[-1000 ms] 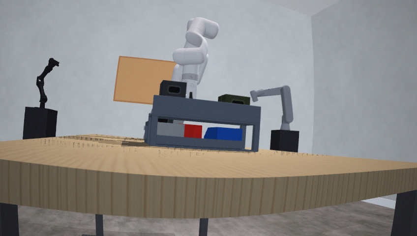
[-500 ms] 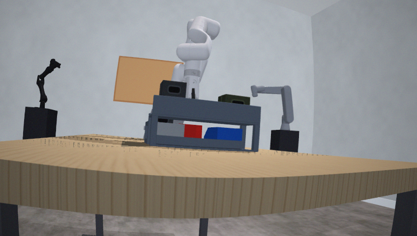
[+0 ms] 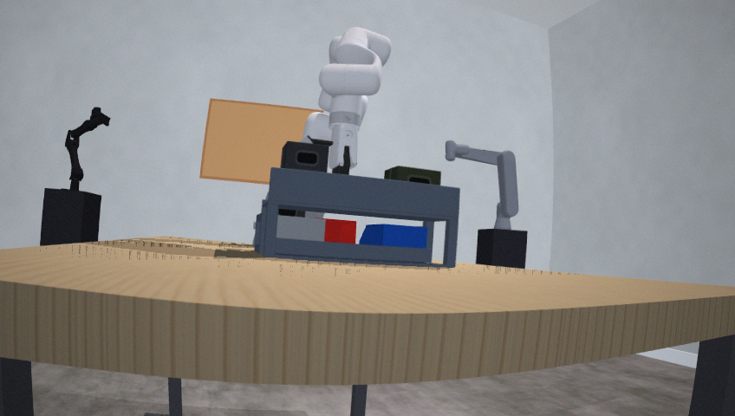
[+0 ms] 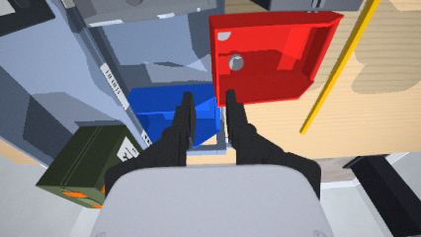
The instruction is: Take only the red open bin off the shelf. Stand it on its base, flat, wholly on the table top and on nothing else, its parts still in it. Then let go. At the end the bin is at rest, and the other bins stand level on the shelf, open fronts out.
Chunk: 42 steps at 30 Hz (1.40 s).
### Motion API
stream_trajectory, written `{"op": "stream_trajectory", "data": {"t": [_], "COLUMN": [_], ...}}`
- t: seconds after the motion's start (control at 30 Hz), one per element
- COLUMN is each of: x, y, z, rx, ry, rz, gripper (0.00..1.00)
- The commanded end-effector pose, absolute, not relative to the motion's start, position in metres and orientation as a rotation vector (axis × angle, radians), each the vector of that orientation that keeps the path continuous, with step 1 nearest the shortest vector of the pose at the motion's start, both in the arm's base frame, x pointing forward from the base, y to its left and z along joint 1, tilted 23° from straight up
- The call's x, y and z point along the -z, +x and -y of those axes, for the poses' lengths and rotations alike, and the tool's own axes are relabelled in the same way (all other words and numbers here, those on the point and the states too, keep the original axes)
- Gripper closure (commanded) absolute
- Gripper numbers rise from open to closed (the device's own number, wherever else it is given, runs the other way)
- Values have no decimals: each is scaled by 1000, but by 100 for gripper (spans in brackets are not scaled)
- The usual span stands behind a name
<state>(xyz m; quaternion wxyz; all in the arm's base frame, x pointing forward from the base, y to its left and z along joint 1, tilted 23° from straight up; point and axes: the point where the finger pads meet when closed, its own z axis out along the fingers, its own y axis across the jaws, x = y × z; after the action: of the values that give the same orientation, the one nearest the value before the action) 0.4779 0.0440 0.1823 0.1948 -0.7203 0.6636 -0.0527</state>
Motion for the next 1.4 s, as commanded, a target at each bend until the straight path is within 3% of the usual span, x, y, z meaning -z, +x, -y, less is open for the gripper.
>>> {"op": "stream_trajectory", "data": {"t": [0.0,1.37], "x": [-184,-182], "y": [479,476], "z": [-44,-44], "rx": [149,149], "ry": [-2019,-2019], "rz": [-1861,-1861], "gripper": [67,67]}}
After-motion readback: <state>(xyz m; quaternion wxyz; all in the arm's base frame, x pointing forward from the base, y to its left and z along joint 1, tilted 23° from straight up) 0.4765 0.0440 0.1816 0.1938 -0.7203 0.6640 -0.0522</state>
